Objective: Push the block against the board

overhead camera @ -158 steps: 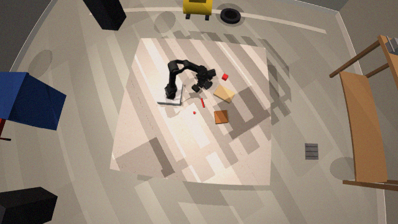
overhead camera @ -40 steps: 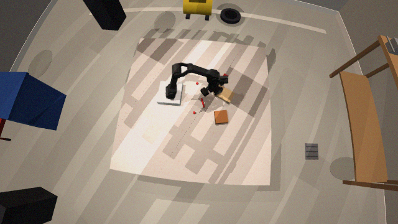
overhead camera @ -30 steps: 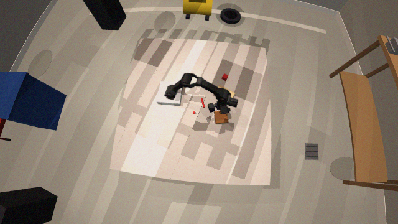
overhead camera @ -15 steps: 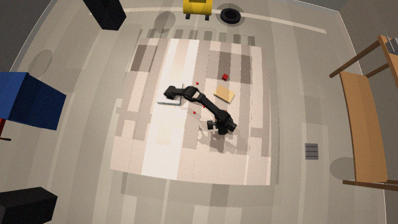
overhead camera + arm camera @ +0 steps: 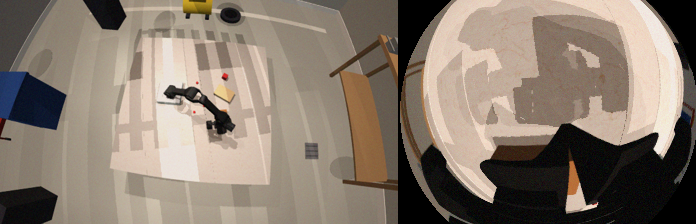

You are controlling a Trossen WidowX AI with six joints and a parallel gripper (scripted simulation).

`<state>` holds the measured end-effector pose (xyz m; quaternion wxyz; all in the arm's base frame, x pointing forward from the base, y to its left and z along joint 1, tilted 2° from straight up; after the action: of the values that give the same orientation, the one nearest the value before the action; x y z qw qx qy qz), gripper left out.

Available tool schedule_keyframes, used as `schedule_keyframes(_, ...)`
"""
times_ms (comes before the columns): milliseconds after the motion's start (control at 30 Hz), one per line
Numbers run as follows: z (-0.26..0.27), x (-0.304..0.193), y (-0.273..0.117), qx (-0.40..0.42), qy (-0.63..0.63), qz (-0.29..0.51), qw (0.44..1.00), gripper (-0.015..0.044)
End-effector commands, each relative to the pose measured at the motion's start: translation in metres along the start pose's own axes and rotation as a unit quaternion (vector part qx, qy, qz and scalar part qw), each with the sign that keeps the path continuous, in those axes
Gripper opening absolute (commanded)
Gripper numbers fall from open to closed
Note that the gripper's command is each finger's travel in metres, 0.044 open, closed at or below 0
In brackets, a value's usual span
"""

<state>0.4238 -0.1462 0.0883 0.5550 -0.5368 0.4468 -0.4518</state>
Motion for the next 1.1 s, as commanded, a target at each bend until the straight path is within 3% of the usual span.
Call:
schedule_keyframes(0, 0.000, -0.006, 0.000, 0.000, 0.001, -0.001, 1.000, 0.0000)
schedule_keyframes(1067, -0.003, -0.053, 0.000, 0.000, 0.001, 0.001, 1.000, 0.0000)
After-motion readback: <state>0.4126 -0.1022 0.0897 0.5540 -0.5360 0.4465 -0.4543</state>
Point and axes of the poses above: the point midway between the two fingers, 35 mm back from their tips, its own y axis out along the fingers, its own z axis across the jaws, x = y × z, the point moved 10 cm from there along -y, back along the fingers, and after that the axes turned 9 degrees about y, right-handed, at the moved point
